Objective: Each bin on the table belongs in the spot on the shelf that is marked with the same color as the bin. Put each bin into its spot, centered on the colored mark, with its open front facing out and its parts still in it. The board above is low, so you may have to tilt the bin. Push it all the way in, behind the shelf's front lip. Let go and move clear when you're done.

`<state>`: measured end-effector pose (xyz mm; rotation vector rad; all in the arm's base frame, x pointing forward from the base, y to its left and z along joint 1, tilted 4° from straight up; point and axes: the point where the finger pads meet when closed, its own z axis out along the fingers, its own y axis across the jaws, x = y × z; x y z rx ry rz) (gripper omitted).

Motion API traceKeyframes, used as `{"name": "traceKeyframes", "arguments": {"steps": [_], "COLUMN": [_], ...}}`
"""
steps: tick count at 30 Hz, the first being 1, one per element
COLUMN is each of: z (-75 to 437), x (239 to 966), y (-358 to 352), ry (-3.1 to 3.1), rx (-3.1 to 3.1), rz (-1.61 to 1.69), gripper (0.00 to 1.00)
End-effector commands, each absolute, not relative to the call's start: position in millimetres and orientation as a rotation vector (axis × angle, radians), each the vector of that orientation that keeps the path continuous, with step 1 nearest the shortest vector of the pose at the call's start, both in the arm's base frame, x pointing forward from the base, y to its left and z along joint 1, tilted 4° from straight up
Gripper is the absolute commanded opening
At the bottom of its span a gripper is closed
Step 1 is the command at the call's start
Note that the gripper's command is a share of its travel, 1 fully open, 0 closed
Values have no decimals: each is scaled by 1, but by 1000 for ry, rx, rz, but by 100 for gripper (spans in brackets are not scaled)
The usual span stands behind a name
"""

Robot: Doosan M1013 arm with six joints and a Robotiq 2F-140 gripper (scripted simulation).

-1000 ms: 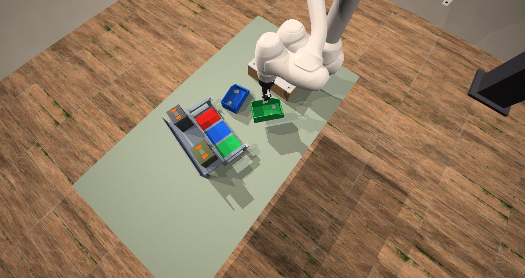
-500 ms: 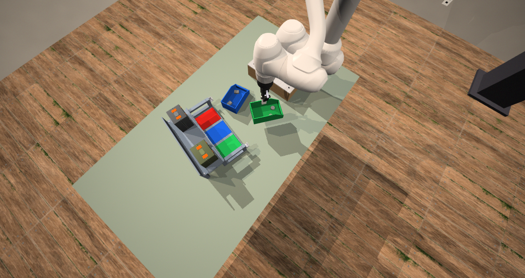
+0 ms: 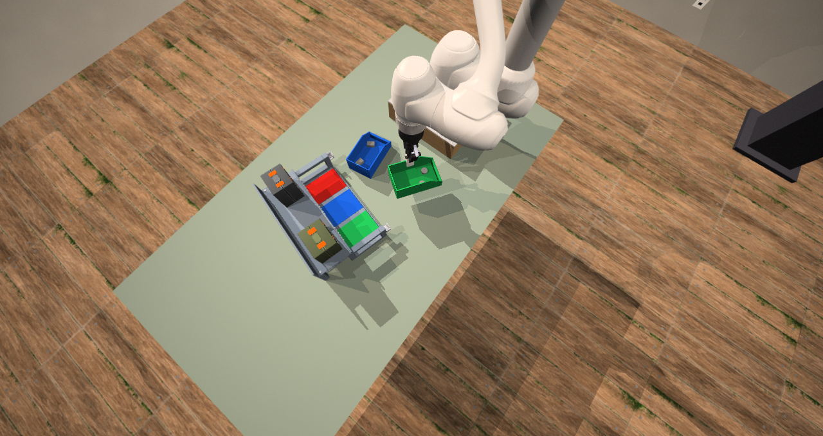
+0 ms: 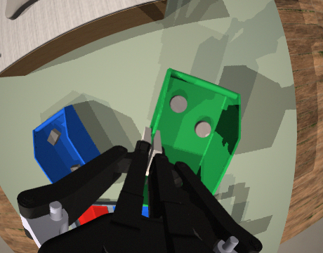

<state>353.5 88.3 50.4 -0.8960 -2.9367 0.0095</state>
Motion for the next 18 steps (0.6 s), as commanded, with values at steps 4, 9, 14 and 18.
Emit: {"name": "traceKeyframes", "arguments": {"steps": [4, 9, 14, 18], "z": [51, 51, 50, 50], "x": [372, 382, 388, 395], "y": [85, 83, 82, 81], "ry": [-2971, -2988, -2997, -3008], "rx": [-805, -740, -702, -651], "rz": [3, 1, -1, -2], "gripper": [10, 10, 10, 10]}}
